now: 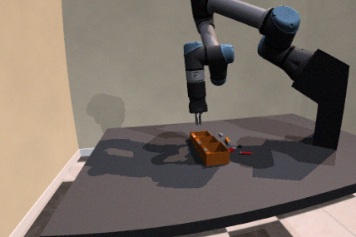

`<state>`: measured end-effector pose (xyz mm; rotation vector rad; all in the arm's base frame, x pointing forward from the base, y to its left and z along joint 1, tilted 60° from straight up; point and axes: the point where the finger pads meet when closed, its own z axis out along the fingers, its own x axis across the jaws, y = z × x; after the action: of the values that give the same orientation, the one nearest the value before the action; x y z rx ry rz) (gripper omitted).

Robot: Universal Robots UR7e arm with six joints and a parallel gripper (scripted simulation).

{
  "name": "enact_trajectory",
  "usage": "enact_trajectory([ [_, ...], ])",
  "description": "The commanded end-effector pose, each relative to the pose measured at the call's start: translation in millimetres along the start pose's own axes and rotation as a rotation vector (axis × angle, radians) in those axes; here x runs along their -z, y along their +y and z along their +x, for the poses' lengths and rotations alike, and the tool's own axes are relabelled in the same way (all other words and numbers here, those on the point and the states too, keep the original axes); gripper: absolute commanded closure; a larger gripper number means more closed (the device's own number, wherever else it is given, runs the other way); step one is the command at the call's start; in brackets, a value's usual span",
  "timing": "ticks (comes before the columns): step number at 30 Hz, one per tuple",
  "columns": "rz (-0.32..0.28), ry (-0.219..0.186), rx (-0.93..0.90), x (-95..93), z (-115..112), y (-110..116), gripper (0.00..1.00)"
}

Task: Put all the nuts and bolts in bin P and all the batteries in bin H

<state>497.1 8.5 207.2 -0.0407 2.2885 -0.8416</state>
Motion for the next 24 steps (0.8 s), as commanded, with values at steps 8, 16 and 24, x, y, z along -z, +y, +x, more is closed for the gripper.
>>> enact_trajectory([
  [8, 0.010, -0.003, 0.242, -4.3, 4.4, -0.1, 0.69],
  [16, 0.014, -0.001, 0.342, -4.4, 4.4, -0.2, 0.69],
  [24, 0.019, 0.001, 0.442, -4.3, 4.4, -0.1, 0.69],
])
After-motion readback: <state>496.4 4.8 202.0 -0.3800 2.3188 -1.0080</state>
